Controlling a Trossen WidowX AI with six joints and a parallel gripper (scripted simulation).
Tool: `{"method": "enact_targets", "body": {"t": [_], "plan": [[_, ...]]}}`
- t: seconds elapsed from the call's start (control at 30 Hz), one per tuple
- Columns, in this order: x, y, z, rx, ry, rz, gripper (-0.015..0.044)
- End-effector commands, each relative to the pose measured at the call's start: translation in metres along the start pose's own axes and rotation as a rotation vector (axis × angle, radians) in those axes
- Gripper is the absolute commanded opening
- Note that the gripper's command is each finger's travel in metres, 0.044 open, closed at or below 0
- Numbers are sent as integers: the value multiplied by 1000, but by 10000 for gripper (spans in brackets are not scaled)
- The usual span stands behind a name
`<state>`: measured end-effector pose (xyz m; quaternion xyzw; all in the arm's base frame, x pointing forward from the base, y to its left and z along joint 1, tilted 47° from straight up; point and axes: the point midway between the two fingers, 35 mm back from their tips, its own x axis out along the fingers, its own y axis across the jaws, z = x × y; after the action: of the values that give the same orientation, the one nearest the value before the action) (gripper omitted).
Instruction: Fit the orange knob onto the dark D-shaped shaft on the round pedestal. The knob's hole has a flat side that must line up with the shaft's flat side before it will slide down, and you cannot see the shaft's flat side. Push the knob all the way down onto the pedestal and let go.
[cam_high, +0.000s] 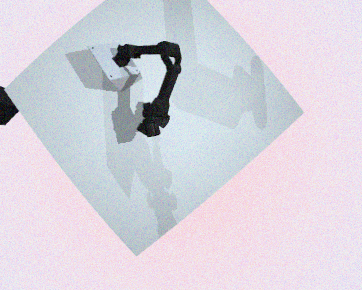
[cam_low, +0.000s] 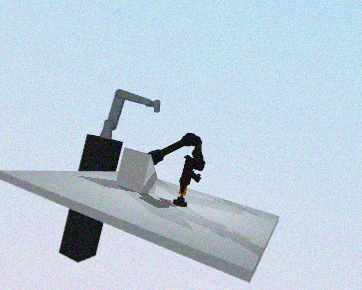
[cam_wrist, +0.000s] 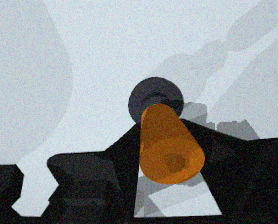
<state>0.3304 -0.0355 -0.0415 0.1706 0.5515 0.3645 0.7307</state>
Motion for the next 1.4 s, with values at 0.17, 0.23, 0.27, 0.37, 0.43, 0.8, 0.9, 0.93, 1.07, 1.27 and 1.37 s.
{"method": "enact_targets", "body": {"t": [0.17, 0.23, 0.27, 0.37, 0.43, 0.8, 0.9, 0.93, 1.07, 1.27, 1.37], "plan": [[-4, -2, 2, -128, -4, -4, 0], [-4, -3, 3, -202, -4, -4, 0], [-3, -4, 2, -212, -4, -4, 0], [-3, -3, 2, -212, -4, -4, 0], [-2, -3, 2, -212, -4, -4, 0], [-2, 0, 1, -212, -4, -4, 0], [-3, 0, 2, -212, -4, -4, 0], [-3, -1, 2, -212, -4, -4, 0], [-4, -1, 2, -212, -4, -4, 0], [-3, -2, 2, -212, -4, -4, 0], [-2, -2, 1, -212, -4, -4, 0]]}}
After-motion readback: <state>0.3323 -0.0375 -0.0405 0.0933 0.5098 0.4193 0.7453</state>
